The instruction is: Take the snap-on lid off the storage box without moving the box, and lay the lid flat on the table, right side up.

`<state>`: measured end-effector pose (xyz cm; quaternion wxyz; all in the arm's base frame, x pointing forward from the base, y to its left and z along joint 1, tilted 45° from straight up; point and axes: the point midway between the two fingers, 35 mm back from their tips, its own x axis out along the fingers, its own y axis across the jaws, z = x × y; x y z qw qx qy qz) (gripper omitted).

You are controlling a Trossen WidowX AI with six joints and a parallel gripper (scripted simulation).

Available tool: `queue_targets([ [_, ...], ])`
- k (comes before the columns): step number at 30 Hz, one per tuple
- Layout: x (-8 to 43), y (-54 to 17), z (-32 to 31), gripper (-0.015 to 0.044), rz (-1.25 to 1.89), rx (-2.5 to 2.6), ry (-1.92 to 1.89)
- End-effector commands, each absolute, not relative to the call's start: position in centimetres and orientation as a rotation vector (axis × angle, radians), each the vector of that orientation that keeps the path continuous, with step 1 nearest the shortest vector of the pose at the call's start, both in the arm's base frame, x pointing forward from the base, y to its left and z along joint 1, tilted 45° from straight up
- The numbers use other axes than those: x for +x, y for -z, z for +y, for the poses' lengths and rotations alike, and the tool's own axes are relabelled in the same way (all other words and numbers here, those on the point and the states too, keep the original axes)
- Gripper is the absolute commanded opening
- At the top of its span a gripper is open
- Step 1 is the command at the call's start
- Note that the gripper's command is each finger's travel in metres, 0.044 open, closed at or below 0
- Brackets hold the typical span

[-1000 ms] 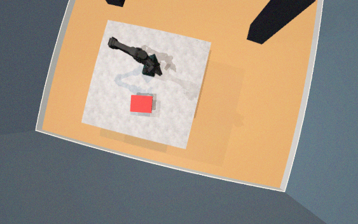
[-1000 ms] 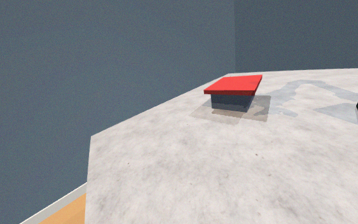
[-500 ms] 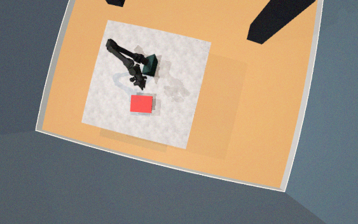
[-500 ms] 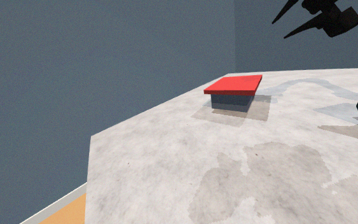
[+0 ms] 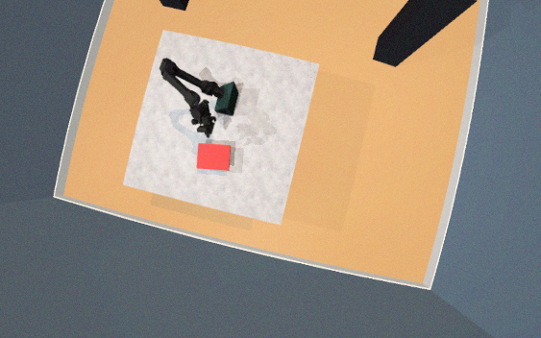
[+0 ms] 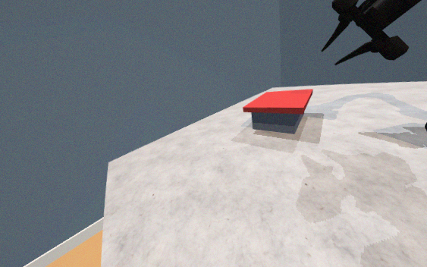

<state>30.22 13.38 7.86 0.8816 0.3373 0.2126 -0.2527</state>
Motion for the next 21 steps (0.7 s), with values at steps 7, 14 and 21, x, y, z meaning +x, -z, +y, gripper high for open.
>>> queue_targets([
  [7,30.7,-3.5,8.7,0.0235,0.433,0.690,0.537],
  [14,30.6,-3.0,8.0,0.0235,0.431,0.689,0.536],
  [21,31.3,-2.6,7.8,0.0235,0.433,0.689,0.539],
])
